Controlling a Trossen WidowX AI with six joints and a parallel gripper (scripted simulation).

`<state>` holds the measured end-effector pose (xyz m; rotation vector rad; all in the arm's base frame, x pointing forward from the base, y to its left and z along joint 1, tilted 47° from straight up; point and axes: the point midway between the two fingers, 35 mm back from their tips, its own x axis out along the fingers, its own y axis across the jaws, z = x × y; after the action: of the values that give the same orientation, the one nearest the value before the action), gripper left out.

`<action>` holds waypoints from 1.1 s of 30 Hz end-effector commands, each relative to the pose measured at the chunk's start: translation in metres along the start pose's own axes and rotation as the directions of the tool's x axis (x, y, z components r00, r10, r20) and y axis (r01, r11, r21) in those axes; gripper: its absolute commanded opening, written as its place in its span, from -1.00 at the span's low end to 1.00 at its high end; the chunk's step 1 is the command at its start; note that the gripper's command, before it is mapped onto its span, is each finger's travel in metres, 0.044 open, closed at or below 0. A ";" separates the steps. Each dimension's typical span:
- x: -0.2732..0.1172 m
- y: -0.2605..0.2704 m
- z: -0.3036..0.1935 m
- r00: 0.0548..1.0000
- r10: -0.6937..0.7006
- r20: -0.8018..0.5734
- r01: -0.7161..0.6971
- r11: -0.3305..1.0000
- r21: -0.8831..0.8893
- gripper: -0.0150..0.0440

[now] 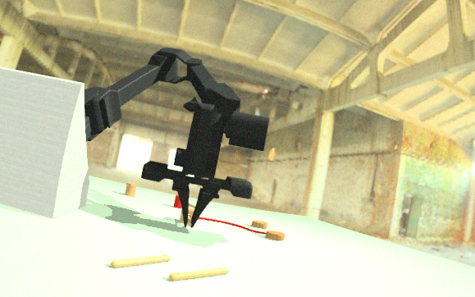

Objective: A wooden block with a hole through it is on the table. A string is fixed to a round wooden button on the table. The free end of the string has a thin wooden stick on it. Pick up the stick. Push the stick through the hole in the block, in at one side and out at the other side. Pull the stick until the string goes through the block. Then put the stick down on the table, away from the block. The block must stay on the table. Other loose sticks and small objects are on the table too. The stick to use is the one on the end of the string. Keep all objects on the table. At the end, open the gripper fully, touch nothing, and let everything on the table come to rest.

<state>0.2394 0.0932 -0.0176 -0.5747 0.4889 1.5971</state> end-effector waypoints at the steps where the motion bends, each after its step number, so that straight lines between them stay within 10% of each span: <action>1: -0.001 -0.002 -0.005 1.000 -0.001 -0.004 0.001 1.000 0.003 -0.49; 33: -0.004 0.001 -0.047 1.000 0.005 -0.006 -0.005 0.999 0.039 -0.49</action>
<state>0.2409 0.0623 -0.0475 -0.5419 0.5265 1.5868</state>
